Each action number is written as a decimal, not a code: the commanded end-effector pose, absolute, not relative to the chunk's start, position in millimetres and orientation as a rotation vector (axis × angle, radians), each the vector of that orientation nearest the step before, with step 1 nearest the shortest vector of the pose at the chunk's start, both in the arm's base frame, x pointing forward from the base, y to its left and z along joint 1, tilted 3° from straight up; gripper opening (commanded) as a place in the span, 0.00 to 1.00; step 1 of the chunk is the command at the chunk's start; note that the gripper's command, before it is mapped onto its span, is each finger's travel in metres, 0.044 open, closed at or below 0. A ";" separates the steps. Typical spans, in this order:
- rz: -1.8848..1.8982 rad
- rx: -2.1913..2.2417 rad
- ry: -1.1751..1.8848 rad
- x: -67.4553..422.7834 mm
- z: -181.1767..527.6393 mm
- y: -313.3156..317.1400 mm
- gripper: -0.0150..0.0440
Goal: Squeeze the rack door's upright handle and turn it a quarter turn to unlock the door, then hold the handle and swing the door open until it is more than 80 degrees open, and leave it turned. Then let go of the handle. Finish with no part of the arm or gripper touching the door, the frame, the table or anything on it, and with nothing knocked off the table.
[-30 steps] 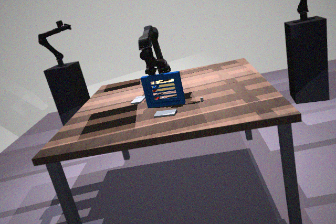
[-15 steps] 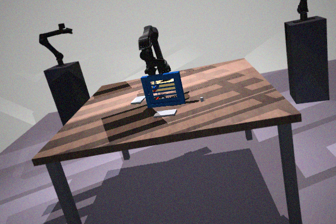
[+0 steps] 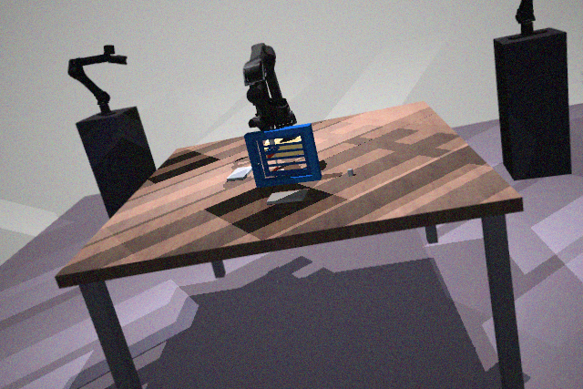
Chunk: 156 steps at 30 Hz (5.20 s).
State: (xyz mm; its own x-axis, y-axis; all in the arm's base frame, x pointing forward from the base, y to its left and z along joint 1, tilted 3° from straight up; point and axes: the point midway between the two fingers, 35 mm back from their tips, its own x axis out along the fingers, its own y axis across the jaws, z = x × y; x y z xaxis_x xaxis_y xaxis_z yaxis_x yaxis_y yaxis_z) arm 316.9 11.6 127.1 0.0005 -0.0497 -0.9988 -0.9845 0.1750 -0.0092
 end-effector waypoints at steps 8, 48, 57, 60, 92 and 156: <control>0.877 -0.944 1.394 301.1 126.4 22.1 0.27; 0.446 -0.504 1.530 244.9 122.7 86.9 0.27; 0.356 -0.412 1.546 237.4 122.0 104.7 0.27; 0.326 -0.381 1.551 235.4 121.8 110.7 0.27; -0.012 -0.034 1.573 228.6 119.9 182.2 0.27; -0.194 0.155 1.562 239.2 143.0 222.8 0.73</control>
